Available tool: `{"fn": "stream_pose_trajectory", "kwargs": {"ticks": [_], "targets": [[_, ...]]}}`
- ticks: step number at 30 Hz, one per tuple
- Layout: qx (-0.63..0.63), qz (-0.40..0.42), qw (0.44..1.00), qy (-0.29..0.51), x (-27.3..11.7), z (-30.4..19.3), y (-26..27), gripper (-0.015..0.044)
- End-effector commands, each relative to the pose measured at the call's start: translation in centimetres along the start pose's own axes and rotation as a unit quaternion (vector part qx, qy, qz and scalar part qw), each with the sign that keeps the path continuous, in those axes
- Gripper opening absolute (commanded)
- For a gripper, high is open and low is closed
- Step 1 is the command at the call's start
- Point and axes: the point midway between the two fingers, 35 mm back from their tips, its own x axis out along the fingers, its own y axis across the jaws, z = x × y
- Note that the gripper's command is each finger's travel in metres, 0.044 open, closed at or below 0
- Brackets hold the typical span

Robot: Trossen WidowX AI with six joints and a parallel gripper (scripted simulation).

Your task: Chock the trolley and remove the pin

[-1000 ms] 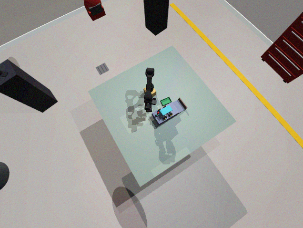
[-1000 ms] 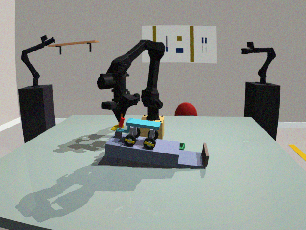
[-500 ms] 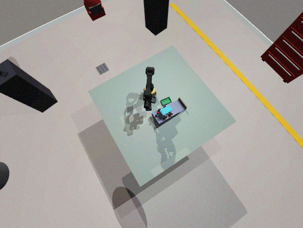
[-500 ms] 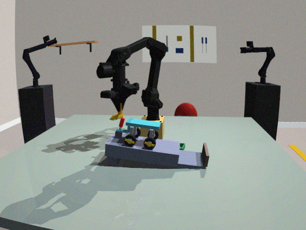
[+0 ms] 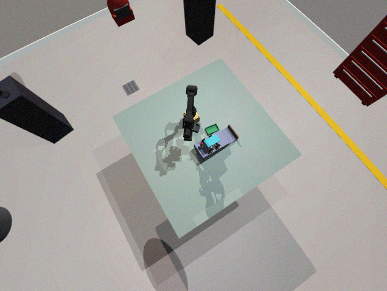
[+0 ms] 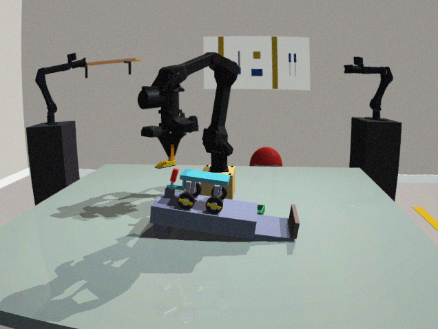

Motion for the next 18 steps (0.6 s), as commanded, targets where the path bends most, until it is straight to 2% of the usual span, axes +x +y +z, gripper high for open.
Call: {"fn": "stream_pose_trajectory", "kwargs": {"ticks": [1,18], "targets": [[0.069,0.000,0.998,0.002,-0.03,-0.07,0.04,0.0000],[0.355,-0.001,0.935,0.000,-0.04,-0.08,0.05,0.0000]]}}
